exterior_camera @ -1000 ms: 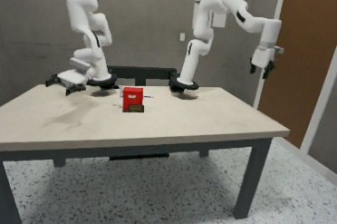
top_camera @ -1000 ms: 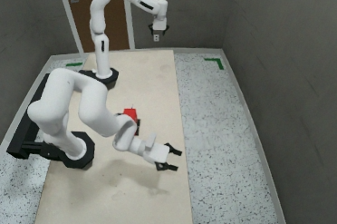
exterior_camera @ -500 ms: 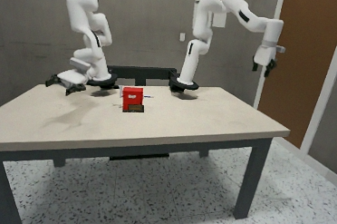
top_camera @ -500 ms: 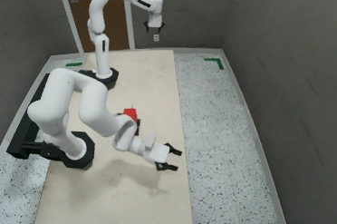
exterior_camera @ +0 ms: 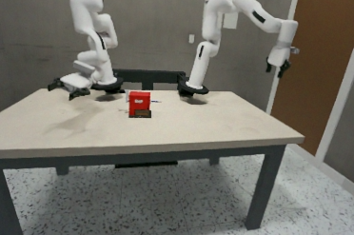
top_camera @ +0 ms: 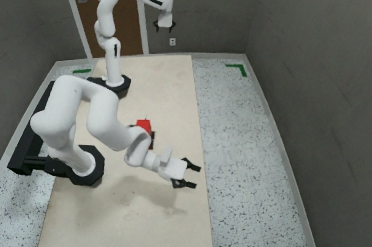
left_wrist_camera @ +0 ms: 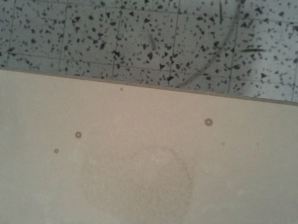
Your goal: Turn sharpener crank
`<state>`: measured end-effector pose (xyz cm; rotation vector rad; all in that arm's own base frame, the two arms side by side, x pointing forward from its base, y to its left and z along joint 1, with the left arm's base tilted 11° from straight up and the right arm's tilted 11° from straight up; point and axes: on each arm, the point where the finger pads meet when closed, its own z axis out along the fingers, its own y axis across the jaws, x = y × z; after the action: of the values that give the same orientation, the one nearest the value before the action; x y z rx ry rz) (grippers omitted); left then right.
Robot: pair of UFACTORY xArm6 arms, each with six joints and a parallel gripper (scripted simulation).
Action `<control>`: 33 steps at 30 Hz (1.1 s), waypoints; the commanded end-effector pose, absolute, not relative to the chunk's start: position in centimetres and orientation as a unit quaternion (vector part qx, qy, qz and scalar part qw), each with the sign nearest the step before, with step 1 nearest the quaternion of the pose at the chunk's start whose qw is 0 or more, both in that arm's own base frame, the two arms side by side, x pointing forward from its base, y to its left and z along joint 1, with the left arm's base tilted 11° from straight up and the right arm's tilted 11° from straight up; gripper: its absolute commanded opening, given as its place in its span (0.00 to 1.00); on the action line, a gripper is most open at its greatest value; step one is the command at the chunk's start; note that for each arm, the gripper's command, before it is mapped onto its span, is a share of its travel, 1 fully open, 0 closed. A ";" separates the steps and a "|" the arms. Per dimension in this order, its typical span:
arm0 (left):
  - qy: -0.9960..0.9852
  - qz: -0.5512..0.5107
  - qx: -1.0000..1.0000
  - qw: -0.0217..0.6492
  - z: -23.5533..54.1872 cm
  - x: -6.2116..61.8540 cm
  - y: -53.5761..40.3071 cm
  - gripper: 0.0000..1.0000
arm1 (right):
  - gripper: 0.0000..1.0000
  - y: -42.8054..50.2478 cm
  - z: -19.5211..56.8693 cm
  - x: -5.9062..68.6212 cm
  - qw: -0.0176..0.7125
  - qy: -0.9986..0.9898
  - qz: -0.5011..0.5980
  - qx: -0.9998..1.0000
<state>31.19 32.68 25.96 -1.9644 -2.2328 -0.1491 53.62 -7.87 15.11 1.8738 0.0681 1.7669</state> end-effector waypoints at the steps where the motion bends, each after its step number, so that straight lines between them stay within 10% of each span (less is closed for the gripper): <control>1: -0.745 -0.050 -0.660 0.078 26.5 29.7 33.9 1.00 | 1.00 -7.9 15.2 53.7 0.279 0.025 0.660 0.697; 33: -0.732 -0.045 -0.677 0.064 28.8 17.8 39.1 1.00 | 1.00 -7.9 15.2 53.7 0.279 0.025 0.660 0.697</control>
<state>19.91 38.31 28.24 -2.0283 -2.2164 -0.1278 53.62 -7.87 15.11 1.8738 0.0681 1.7669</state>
